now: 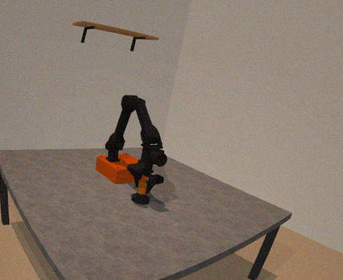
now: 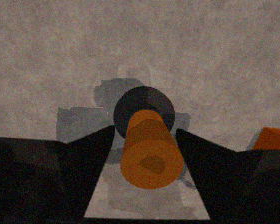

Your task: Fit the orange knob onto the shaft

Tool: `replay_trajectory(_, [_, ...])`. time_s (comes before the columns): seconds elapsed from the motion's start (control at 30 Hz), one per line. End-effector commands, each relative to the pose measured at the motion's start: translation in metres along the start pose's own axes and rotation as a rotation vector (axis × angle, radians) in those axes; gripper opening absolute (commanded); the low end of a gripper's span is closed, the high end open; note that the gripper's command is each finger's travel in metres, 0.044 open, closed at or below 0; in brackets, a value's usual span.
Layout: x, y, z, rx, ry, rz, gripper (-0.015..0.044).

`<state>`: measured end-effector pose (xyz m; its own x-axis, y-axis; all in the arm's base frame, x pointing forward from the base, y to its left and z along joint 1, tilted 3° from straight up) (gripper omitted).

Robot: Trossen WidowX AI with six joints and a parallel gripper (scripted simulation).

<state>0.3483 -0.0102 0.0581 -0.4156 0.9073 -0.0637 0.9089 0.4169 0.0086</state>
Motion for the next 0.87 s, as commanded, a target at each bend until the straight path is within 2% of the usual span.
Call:
replay_trajectory(0.0, [0.0, 0.0, 0.0, 0.0, 0.0, 0.0, 0.044])
replay_trajectory(0.33, [0.0, 0.0, -0.003, 0.0, 0.0, -0.001, 0.044])
replay_trajectory(0.53, [0.0, 0.001, -0.092, -0.001, 0.0, -0.001, 0.044])
replay_trajectory(0.83, [-0.002, 0.004, -0.096, -0.001, 0.0, 0.0, 0.044])
Point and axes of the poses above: the point midway between the two fingers, 35 mm back from their tips, its own z axis out along the fingers, its own y axis across the jaws, x = y × z, the point moved 4 cm from there along -z, back along the fingers, and after that the axes turned 13 degrees about -z, right-handed, at the moved point
